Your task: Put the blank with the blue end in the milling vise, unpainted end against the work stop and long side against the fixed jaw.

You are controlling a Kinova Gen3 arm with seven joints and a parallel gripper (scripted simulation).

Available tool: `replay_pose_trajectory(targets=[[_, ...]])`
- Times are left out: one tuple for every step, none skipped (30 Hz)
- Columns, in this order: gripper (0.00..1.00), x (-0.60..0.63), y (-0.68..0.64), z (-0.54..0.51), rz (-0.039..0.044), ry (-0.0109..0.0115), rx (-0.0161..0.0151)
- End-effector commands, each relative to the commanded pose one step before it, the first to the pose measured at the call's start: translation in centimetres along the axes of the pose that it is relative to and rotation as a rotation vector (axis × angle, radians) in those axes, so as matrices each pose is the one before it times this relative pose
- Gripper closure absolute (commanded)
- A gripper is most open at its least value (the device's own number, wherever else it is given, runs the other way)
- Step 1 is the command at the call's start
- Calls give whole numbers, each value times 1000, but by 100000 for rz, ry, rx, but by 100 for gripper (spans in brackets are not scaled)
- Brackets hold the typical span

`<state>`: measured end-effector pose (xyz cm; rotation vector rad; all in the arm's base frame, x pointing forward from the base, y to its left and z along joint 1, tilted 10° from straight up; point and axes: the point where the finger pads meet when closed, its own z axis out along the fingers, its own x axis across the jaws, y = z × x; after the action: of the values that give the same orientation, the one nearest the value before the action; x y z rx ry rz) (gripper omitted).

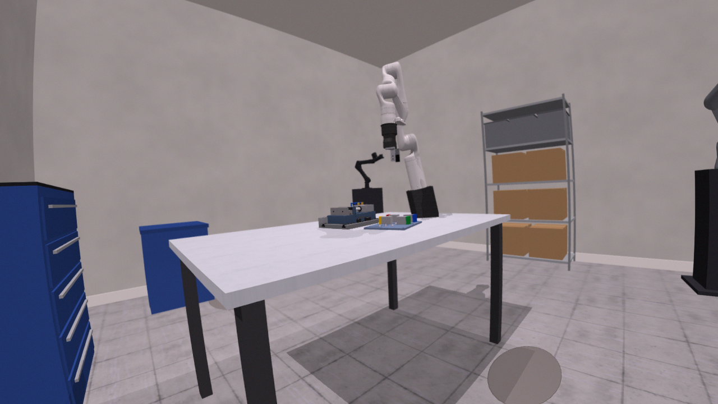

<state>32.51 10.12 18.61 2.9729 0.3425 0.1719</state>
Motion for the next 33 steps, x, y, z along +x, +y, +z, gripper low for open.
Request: replay_pose_trajectory(targets=[[0,308,81,42,161,318,246],[0,34,17,13,29,18,19],[0,34,17,13,29,18,19],[0,34,17,13,29,18,19],[0,34,17,13,29,18,19],[0,34,17,13,29,18,19],[0,34,17,13,29,18,19],[0,34,17,13,29,18,19],[0,0,0,0,0,0,0],[0,0,0,0,0,0,0],[0,-282,-33,-41,-304,-286,-295],[0,27,7,7,22,20,21],[0,27,7,7,22,20,21],[0,27,7,7,22,20,21],[0,27,7,7,22,20,21],[0,27,7,7,22,20,21],[0,27,7,7,22,20,21],[0,27,7,7,22,20,21],[0,27,7,7,22,20,21],[0,27,7,7,22,20,21],[0,27,7,7,22,20,21],[0,27,7,7,22,20,21],[0,27,7,7,22,20,21],[0,27,7,7,22,20,21],[0,27,7,7,22,20,21],[0,0,0,0,0,0,0],[0,0,0,0,0,0,0],[0,-292,21,-27,-165,-351,-361],[0,8,1,4,0,0,0],[0,8,1,4,0,0,0],[0,8,1,4,0,0,0],[0,8,1,4,0,0,0],[0,8,1,4,0,0,0]])
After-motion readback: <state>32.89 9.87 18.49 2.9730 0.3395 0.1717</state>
